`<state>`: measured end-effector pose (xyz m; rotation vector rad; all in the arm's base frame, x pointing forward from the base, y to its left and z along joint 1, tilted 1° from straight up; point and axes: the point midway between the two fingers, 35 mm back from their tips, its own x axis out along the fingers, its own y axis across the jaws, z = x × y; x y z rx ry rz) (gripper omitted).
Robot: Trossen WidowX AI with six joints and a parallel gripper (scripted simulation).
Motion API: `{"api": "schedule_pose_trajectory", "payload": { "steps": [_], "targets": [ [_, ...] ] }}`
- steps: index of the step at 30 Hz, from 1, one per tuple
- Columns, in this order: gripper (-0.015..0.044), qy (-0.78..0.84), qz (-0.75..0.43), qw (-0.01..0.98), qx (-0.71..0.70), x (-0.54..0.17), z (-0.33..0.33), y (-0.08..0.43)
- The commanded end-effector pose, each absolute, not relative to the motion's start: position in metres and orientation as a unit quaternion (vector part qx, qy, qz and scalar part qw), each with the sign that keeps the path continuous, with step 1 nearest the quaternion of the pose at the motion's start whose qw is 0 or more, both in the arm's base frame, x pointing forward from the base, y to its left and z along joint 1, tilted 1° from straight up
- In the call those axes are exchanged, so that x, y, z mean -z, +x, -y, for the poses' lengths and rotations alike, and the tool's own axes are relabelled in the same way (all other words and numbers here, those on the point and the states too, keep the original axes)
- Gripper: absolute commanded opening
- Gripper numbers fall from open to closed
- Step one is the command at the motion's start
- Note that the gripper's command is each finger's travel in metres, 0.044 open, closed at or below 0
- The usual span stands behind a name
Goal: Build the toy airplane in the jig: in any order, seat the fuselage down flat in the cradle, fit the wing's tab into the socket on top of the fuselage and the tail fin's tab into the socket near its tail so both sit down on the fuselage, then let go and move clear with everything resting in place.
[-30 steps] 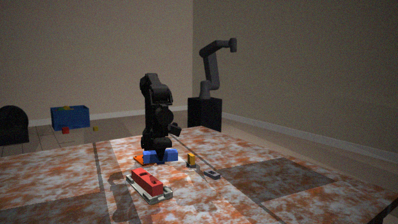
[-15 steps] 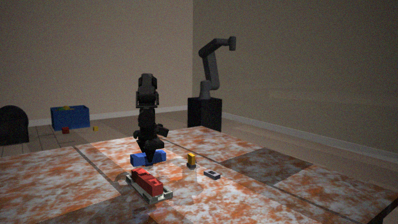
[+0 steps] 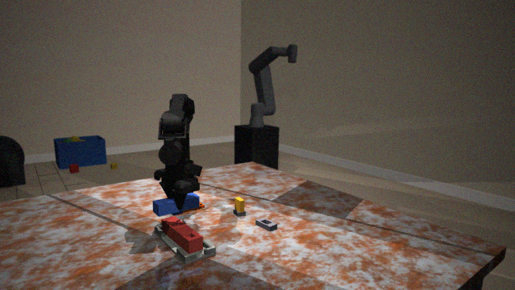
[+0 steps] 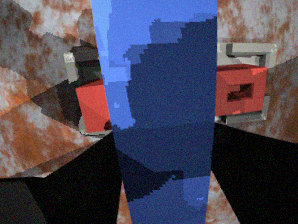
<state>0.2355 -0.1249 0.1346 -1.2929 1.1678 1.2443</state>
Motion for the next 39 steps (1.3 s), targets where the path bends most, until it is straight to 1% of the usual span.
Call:
{"api": "schedule_pose_trajectory", "payload": {
  "steps": [1,13,39],
  "targets": [
    [0.0195,-0.533,-0.476,0.479,-0.51,-0.135,0.125,0.236],
    [0.0195,-0.533,-0.476,0.479,-0.51,-0.134,0.125,0.236],
    [0.0195,-0.533,-0.476,0.479,-0.51,-0.095,0.126,0.237]
  ]
}}
